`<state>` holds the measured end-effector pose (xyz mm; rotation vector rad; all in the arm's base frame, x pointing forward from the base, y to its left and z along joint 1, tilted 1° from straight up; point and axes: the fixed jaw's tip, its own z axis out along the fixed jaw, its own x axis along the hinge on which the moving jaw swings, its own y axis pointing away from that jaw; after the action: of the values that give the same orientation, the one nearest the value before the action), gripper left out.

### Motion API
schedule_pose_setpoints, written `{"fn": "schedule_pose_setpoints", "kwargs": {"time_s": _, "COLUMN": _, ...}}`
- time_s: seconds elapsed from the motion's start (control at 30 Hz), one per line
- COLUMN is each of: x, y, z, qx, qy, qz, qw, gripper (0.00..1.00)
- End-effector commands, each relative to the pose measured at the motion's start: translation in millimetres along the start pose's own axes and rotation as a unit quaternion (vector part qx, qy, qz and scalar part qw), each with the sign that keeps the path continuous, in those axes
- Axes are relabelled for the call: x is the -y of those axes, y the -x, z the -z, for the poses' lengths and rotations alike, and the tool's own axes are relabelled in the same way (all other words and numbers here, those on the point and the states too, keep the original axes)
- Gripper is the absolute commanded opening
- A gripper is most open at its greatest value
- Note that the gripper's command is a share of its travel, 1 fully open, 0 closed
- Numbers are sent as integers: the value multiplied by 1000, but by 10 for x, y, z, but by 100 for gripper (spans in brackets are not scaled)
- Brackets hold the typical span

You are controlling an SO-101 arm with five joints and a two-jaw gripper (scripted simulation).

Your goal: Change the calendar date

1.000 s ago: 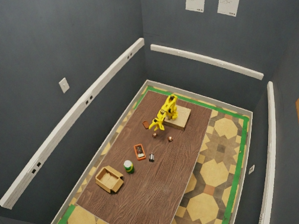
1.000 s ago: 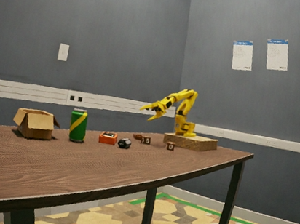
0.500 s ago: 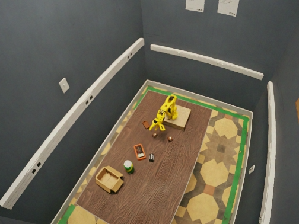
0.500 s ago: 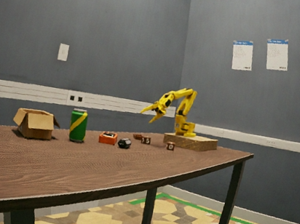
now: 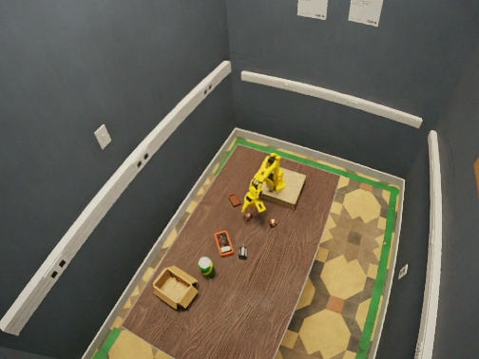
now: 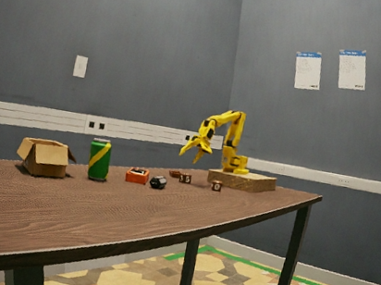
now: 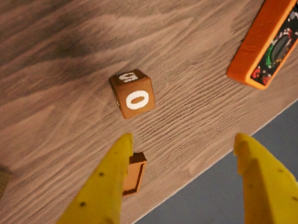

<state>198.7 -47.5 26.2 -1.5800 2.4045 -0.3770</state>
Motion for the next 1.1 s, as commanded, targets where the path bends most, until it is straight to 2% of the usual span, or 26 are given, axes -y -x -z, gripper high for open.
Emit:
{"fn": "schedule_pose_setpoints", "kwargs": {"time_s": 0.0, "x": -98, "y": -44, "z": -96, "qx": -9, "qy": 97, "qz": 34, "qw": 995, "gripper": 35}}
{"fn": "schedule_pose_setpoints", "kwargs": {"time_s": 0.23, "x": -158, "y": -70, "z": -158, "qx": -16, "qy": 153, "qz": 54, "qw": 987, "gripper": 35}}
{"fn": "schedule_pose_setpoints", "kwargs": {"time_s": 0.3, "x": -158, "y": -70, "z": -158, "qx": -16, "qy": 153, "qz": 54, "qw": 987, "gripper": 35}}
{"fn": "schedule_pose_setpoints", "kwargs": {"time_s": 0.33, "x": -174, "y": -80, "z": -181, "qx": -18, "qy": 175, "qz": 61, "qw": 983, "gripper": 35}}
{"fn": "schedule_pose_setpoints", "kwargs": {"time_s": 0.4, "x": -182, "y": -86, "z": -194, "qx": -19, "qy": 188, "qz": 65, "qw": 980, "gripper": 35}}
{"fn": "schedule_pose_setpoints", "kwargs": {"time_s": 1.07, "x": -182, "y": -86, "z": -194, "qx": -19, "qy": 188, "qz": 65, "qw": 980, "gripper": 35}}
